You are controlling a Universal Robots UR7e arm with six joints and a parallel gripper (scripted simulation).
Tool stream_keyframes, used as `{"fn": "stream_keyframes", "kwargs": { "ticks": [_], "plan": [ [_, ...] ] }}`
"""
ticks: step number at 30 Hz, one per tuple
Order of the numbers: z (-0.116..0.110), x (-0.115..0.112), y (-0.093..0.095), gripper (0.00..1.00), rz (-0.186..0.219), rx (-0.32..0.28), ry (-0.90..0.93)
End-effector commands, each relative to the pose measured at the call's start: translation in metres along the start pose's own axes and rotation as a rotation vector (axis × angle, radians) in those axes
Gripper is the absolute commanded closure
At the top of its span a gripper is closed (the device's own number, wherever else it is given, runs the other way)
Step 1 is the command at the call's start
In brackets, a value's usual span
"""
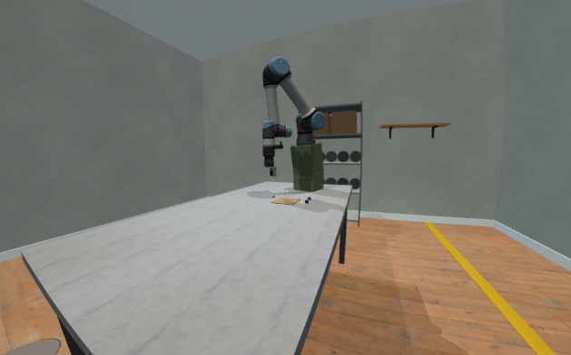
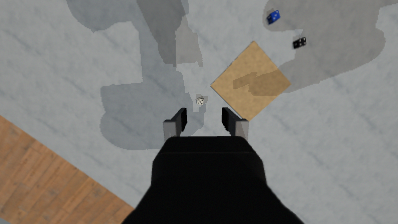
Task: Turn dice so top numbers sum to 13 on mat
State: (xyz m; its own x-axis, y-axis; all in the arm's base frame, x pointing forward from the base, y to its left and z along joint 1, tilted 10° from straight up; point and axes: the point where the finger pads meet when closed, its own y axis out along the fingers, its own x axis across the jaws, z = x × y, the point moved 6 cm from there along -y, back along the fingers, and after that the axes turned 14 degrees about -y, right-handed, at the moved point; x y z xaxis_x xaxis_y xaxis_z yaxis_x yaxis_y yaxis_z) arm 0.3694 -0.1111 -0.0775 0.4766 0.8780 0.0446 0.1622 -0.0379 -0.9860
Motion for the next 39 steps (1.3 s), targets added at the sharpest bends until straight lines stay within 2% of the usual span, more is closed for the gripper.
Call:
{"fn": "stream_keyframes", "kwargs": {
  "ticks": [1,7,16,18,33,35,39],
  "plan": [
    [0.0,0.0,0.0,0.0,0.0,-0.001,0.0],
    [0.0,0.0,0.007,0.0,0.0,-0.001,0.0],
    [0.0,0.0,0.031,0.0,0.0,-0.001,0.0],
    [0.0,0.0,0.031,0.0,0.0,-0.001,0.0],
    [-0.001,0.0,0.091,0.0,0.0,-0.001,0.0],
    [-0.001,0.0,0.091,0.0,0.0,-0.001,0.0],
    [-0.001,0.0,0.103,0.0,0.0,-0.001,0.0]
  ]
}}
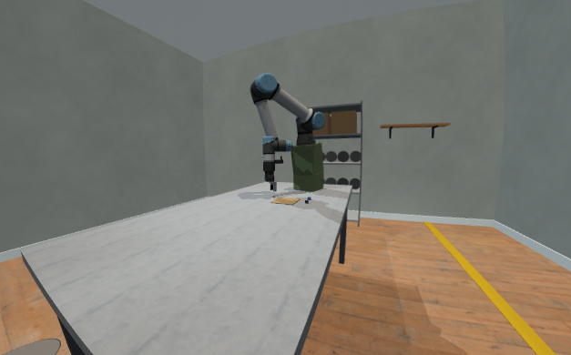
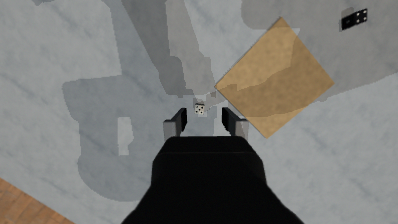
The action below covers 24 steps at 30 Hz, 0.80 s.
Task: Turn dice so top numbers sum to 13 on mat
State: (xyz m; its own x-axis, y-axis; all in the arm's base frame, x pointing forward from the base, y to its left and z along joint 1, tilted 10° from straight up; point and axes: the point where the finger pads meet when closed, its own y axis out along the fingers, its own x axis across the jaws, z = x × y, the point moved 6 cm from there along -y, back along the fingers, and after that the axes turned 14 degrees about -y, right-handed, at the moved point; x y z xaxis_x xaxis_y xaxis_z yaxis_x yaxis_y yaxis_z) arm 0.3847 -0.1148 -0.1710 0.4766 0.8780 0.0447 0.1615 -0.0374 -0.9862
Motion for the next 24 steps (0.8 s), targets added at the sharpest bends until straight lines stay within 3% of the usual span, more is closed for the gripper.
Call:
{"fn": "stream_keyframes", "kwargs": {
  "ticks": [1,8,24],
  "plan": [
    [-0.0008,0.0,0.0101,0.0,0.0,-0.002,0.0],
    [-0.0008,-0.0001,0.0188,0.0,0.0,-0.002,0.0],
    [-0.0008,-0.0001,0.0193,0.0,0.0,-0.002,0.0]
  ]
}}
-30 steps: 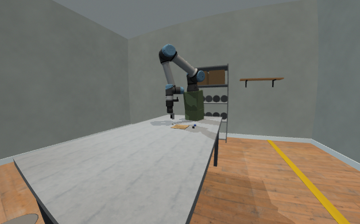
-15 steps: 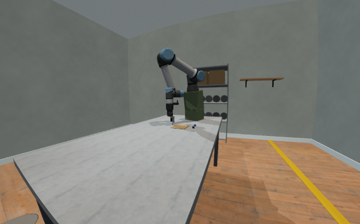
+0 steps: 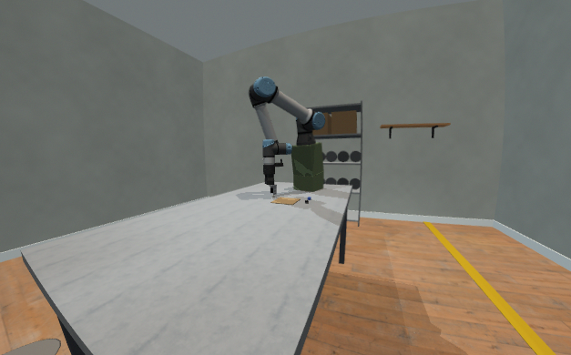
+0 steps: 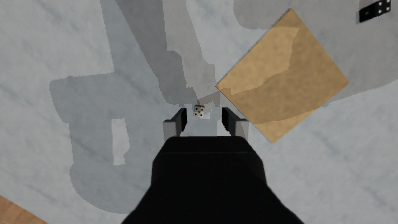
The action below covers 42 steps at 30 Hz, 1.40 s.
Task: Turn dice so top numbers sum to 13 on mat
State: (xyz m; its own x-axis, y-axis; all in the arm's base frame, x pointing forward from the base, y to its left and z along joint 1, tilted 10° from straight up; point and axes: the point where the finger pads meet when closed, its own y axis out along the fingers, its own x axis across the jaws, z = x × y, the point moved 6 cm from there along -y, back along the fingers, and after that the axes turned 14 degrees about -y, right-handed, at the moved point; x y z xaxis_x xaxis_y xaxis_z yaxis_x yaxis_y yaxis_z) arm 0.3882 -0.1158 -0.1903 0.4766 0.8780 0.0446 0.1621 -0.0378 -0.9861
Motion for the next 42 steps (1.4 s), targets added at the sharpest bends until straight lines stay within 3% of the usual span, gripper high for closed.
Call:
{"fn": "stream_keyframes", "kwargs": {
  "ticks": [1,42],
  "plan": [
    [-0.0004,0.0,-0.0003,0.0,0.0,-0.001,0.0],
    [0.0059,0.0094,-0.0003,0.0,0.0,-0.001,0.0]
  ]
}}
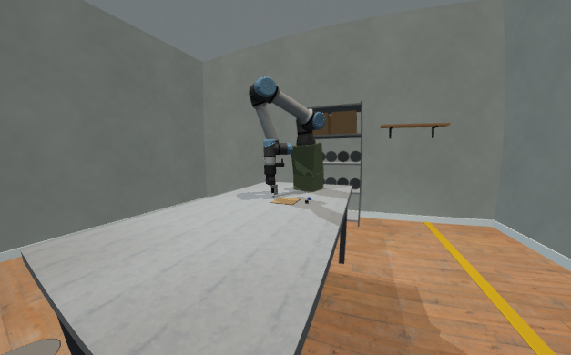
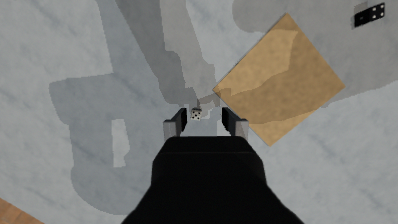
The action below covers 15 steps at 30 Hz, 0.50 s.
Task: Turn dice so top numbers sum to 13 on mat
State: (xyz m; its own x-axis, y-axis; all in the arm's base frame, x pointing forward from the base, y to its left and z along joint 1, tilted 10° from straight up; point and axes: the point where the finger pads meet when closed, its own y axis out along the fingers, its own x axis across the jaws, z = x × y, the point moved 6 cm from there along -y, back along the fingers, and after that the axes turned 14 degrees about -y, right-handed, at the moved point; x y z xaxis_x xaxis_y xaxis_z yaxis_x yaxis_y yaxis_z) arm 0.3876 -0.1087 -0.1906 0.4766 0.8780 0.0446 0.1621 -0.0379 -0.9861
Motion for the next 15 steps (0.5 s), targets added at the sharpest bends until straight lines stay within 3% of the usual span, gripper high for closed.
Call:
{"fn": "stream_keyframes", "kwargs": {
  "ticks": [1,15],
  "plan": [
    [0.003,0.006,0.0,0.0,0.0,-0.001,0.0],
    [0.03,0.046,0.0,0.0,0.0,-0.001,0.0]
  ]
}}
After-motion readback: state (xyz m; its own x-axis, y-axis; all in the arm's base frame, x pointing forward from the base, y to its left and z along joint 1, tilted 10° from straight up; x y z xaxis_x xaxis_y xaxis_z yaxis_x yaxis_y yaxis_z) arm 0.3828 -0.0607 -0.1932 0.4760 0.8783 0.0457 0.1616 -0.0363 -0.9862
